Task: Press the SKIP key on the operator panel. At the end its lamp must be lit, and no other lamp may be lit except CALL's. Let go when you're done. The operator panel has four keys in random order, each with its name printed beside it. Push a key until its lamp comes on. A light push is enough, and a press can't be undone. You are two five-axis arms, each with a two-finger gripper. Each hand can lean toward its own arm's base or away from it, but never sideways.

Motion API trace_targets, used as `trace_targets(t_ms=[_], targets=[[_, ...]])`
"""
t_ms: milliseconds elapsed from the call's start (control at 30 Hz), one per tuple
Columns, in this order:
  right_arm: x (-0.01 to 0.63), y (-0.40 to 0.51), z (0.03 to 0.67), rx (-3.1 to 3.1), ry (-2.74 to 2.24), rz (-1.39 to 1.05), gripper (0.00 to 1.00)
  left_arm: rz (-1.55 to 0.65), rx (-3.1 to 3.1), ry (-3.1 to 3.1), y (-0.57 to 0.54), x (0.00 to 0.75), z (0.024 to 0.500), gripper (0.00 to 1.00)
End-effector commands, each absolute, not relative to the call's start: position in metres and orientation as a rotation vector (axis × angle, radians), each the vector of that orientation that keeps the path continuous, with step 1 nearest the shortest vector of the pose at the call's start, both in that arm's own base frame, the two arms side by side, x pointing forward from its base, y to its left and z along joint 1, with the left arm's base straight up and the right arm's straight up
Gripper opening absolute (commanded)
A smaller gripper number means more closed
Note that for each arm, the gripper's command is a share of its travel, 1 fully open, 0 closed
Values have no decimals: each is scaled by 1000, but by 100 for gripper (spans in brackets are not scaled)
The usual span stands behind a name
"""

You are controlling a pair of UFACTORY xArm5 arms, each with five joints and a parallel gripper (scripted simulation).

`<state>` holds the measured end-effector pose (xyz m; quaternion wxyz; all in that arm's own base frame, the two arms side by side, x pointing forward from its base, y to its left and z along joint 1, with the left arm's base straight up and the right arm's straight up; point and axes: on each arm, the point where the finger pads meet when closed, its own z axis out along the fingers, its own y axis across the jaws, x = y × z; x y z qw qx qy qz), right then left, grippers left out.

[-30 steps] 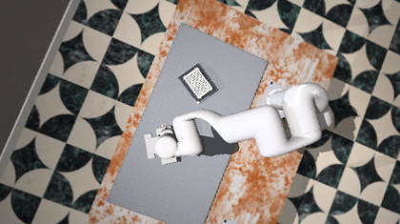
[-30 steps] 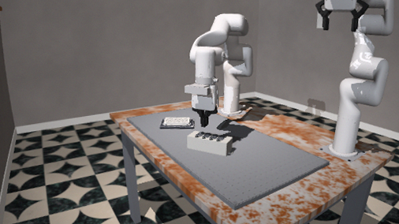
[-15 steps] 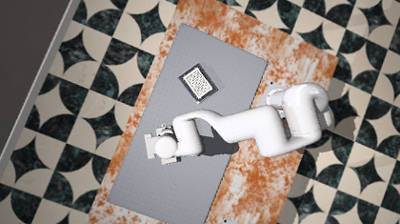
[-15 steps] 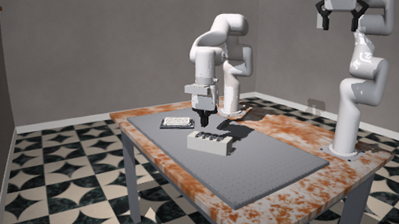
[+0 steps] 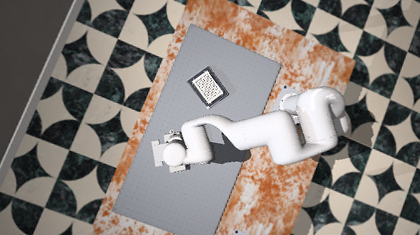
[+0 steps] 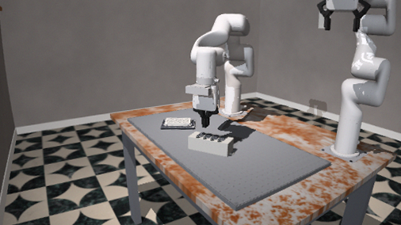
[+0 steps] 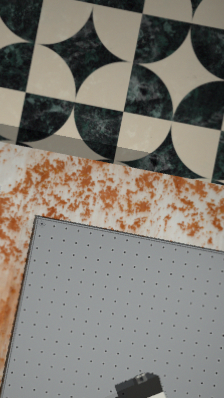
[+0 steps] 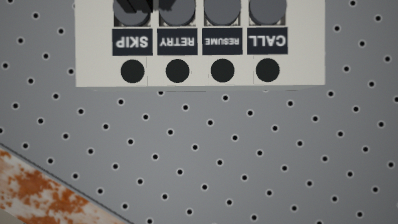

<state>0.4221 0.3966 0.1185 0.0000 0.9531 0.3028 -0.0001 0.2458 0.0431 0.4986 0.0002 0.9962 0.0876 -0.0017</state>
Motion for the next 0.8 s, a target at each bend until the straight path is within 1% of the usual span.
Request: trace_targets(t_ms=[0,333,767], targets=[[423,398,121,2996,952,7,0,0,3130,275,43,246,500,100],[428,385,151,2996,952,7,0,0,3130,275,43,246,500,100],[428,385,144,2996,952,7,0,0,3130,275,43,246,500,100]])
